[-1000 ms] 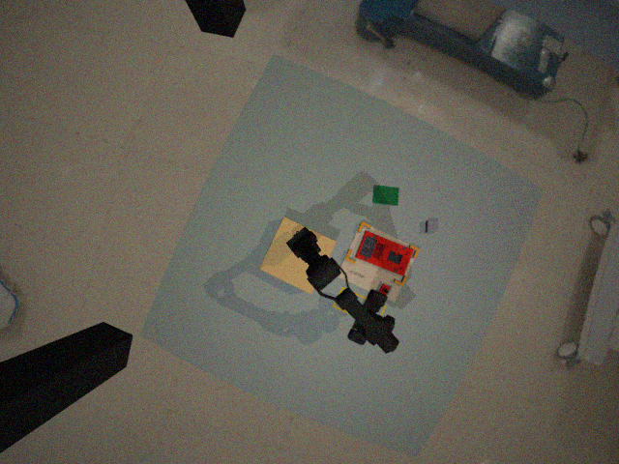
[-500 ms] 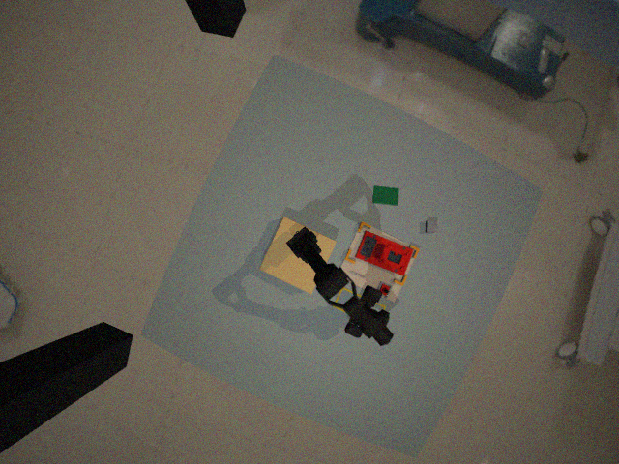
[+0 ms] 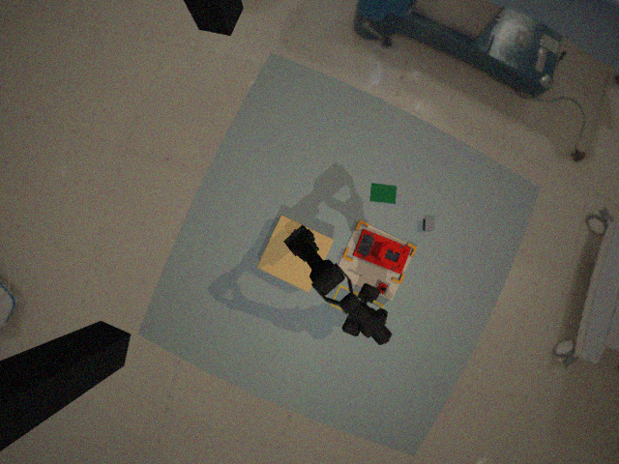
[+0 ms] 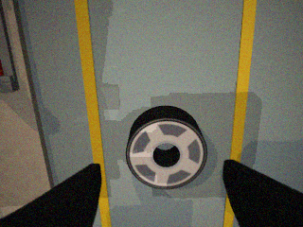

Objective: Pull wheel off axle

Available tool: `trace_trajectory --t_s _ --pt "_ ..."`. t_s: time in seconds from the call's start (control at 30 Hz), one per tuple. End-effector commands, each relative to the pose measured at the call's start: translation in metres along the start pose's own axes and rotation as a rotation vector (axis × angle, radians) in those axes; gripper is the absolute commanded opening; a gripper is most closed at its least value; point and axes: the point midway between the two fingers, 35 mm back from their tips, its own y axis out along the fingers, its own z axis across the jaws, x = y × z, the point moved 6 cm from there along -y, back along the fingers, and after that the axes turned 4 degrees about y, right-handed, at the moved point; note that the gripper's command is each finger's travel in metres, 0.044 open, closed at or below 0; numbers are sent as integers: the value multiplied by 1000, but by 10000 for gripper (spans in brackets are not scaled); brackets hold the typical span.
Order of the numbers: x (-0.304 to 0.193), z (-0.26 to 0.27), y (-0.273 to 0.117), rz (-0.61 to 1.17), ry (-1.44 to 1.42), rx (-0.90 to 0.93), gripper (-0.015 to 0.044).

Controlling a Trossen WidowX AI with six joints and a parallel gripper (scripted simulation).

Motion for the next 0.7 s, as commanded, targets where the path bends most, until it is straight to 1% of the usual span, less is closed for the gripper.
trace_trajectory --t_s 0.0,0.07,0.17,0.2,0.33,0.37,0.67 --pt "2 -1 -37 -26 -3 -13 300" --pt "1 0 -44 -26 -3 -14 300" --pt "1 0 -44 -26 -3 -14 300" --pt "2 0 -39 -33 -1 -12 326" --pt "-19 7 -55 -30 -2 -12 431" --pt "-25 10 -59 -29 -2 -12 440" --pt "-81 30 -86 -20 -3 -12 440"
